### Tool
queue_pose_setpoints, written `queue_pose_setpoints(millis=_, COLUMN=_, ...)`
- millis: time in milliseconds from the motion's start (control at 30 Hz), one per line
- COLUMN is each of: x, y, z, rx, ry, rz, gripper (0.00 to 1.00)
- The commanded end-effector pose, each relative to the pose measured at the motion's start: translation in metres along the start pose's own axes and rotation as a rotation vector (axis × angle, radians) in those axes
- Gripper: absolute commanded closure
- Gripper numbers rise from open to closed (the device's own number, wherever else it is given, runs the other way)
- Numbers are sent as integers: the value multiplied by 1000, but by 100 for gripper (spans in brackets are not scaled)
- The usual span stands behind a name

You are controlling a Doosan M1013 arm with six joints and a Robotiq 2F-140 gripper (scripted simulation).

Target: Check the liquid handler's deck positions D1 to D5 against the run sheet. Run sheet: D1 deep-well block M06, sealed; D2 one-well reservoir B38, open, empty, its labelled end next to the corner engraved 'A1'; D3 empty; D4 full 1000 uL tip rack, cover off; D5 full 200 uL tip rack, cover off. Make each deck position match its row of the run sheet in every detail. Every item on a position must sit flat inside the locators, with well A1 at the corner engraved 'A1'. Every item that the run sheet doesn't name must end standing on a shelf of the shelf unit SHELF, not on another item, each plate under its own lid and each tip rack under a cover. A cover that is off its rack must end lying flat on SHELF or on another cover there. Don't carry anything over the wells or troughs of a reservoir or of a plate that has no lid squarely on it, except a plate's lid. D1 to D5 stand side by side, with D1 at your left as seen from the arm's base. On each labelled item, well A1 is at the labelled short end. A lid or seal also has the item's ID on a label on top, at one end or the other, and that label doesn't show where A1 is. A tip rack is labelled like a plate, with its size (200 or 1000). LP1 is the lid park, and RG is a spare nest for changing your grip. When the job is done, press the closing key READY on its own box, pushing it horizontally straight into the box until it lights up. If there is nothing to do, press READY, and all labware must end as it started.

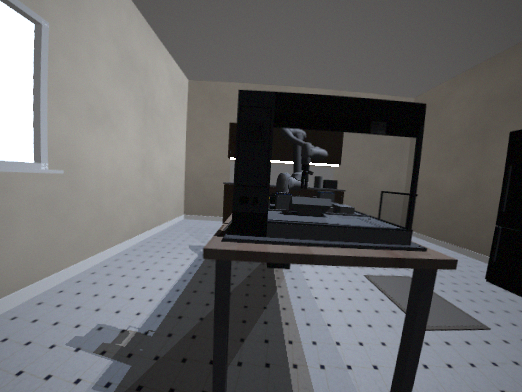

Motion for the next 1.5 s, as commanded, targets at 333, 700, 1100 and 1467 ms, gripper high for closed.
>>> queue_pose_setpoints(millis=333, x=-1, y=0, z=24, rx=0, ry=2, rz=-10, gripper=21)
queue_pose_setpoints(millis=700, x=-1, y=0, z=39, rx=0, ry=2, rz=-10, gripper=21)
queue_pose_setpoints(millis=1100, x=-1, y=0, z=55, rx=0, ry=2, rz=-10, gripper=21)
queue_pose_setpoints(millis=1467, x=-1, y=0, z=74, rx=0, ry=2, rz=-10, gripper=21)
Point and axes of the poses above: the point where the finger pads meet when closed, its own z axis back along the fingers, its own y axis across the jaws, x = y × z, the point moved 7 cm from there along z, back along the fingers, and after that the axes turned 9 degrees about -z, right-handed, at the moved point
